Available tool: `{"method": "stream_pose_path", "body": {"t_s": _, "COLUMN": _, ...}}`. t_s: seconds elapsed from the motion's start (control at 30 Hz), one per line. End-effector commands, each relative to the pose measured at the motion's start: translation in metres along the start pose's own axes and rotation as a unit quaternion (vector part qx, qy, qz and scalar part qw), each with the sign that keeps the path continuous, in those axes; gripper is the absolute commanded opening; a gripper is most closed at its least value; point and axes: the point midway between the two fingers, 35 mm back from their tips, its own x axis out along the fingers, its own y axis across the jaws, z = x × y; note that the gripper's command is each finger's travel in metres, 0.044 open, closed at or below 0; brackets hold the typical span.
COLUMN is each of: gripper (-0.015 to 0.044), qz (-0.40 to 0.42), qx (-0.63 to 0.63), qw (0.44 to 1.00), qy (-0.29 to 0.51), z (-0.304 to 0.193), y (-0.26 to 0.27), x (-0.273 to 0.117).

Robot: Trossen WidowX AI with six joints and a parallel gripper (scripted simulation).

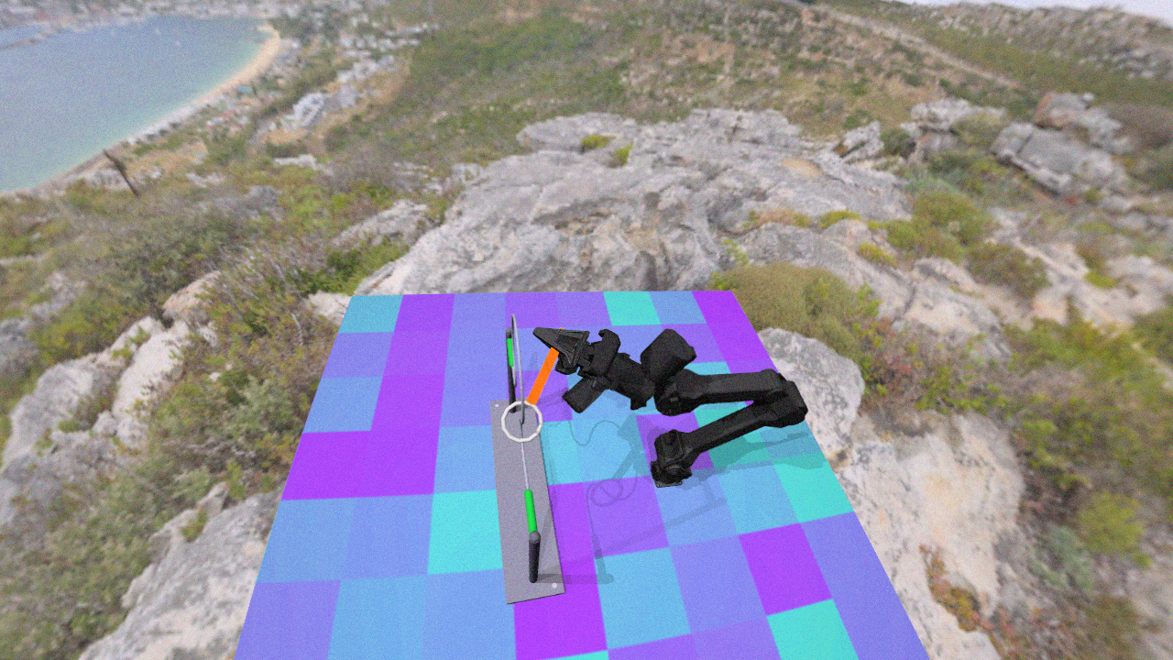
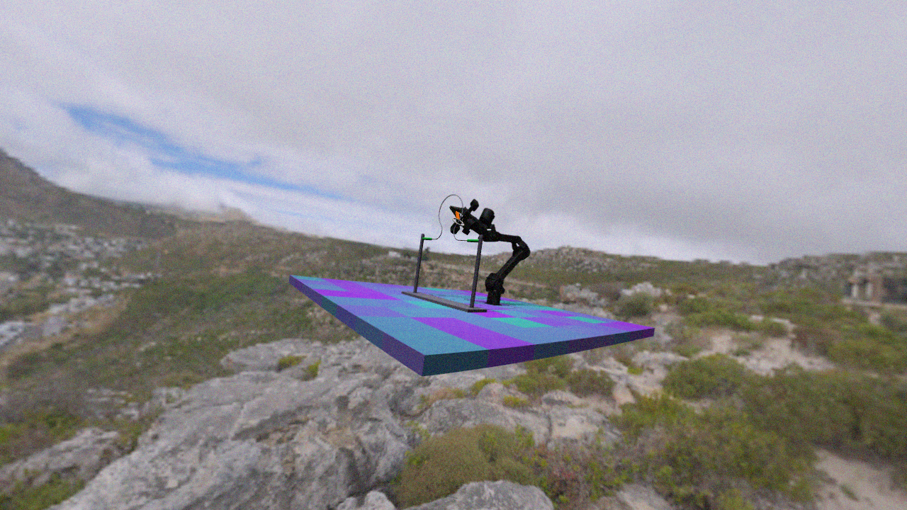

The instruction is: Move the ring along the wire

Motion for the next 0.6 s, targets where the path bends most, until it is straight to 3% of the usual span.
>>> {"method": "stream_pose_path", "body": {"t_s": 0.0, "gripper": -0.015, "qz": -0.005, "qx": -0.011, "qw": 1.0, "qy": -0.003, "z": 0.001, "y": 0.003, "x": 0.0}}
{"method": "stream_pose_path", "body": {"t_s": 0.57, "gripper": -0.015, "qz": 0.033, "qx": 0.054, "qw": 0.998, "qy": 0.006, "z": 0.0, "y": 0.037, "x": -0.004}}
